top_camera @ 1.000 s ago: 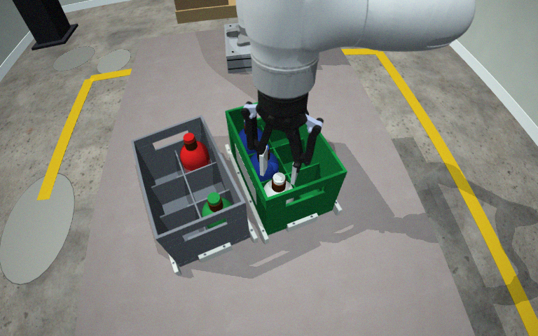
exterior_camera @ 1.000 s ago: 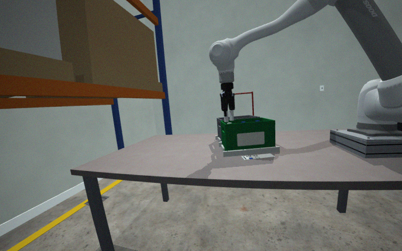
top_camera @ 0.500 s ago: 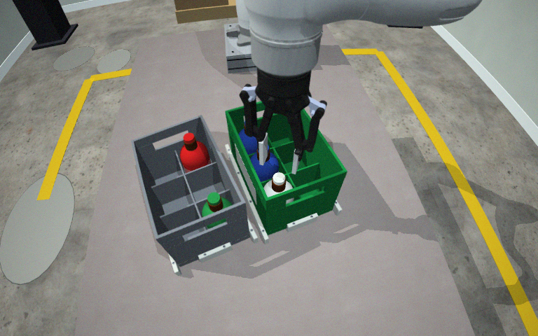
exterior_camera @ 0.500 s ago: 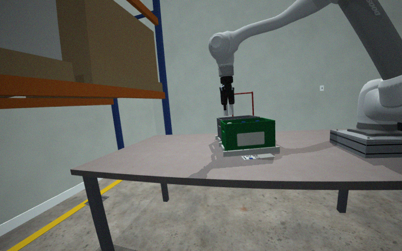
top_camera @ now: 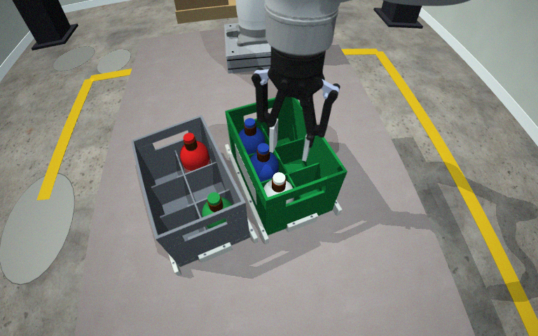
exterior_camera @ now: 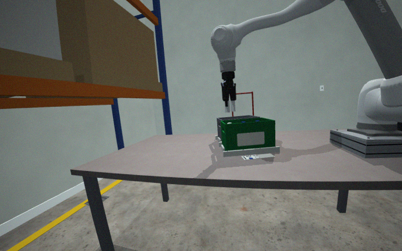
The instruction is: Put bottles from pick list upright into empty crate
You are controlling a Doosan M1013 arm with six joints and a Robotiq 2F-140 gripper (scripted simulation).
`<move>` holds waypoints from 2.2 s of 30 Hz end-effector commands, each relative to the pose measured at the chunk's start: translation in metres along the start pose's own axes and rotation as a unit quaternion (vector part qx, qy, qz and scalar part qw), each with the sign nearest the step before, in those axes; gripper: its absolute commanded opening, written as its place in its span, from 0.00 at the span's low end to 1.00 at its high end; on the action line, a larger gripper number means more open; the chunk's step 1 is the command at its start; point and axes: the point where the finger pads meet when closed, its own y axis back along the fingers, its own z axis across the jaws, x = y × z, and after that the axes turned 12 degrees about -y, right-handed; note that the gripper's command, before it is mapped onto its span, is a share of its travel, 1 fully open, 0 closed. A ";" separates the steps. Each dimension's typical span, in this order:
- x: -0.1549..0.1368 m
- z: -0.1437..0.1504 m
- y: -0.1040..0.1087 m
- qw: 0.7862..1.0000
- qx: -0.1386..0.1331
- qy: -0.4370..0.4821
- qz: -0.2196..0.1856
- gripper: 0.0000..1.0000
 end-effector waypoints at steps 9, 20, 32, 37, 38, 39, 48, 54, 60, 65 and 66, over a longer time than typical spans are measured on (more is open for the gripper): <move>-0.045 -0.018 0.014 1.000 0.000 0.000 0.000 0.38; -0.086 -0.034 0.027 1.000 0.000 0.000 0.000 0.38; -0.139 -0.055 0.043 1.000 0.000 0.000 0.000 0.38; -0.153 -0.060 0.047 1.000 0.000 0.000 0.000 0.38; -0.157 -0.062 0.049 1.000 0.000 0.000 0.000 0.38; -0.162 -0.064 0.050 1.000 0.000 0.000 0.000 0.38; -0.202 -0.080 0.062 1.000 0.000 0.000 0.000 0.38; -0.220 -0.087 0.068 1.000 0.000 0.000 0.000 0.38; -0.247 -0.097 0.076 1.000 0.000 0.000 0.000 0.38; -0.269 -0.106 0.083 1.000 0.000 0.000 0.000 0.38; -0.274 -0.108 0.084 1.000 0.000 0.000 0.000 0.38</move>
